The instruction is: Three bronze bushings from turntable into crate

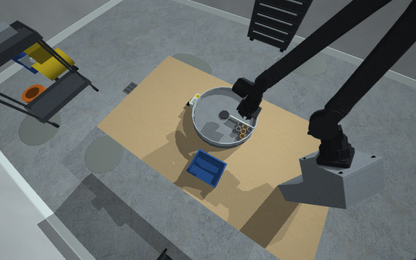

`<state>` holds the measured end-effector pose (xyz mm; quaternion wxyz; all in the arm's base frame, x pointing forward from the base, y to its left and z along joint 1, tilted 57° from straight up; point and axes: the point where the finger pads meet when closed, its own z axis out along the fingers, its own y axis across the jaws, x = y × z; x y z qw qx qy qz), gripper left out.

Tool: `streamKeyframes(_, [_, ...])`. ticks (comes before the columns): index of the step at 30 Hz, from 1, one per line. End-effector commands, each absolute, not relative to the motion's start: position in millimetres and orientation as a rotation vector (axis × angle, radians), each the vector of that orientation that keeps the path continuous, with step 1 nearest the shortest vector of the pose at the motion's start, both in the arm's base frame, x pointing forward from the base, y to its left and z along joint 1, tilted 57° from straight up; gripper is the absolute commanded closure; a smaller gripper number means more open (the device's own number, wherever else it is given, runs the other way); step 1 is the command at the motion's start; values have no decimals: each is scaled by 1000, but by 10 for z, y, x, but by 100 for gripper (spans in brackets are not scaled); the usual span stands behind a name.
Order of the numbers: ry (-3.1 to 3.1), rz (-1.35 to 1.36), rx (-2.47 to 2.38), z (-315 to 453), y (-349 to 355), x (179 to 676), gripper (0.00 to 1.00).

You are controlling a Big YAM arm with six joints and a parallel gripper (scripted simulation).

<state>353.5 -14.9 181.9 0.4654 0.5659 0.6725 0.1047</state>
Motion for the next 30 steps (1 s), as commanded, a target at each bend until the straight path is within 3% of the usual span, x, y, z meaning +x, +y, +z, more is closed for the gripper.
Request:
streamKeyframes(1, [1612, 297, 1389, 1987, -131, 3568, 84])
streamKeyframes(14, [1640, 257, 1389, 1002, -243, 4094, 88])
streamKeyframes(30, [1649, 270, 1374, 1024, -172, 4057, 88])
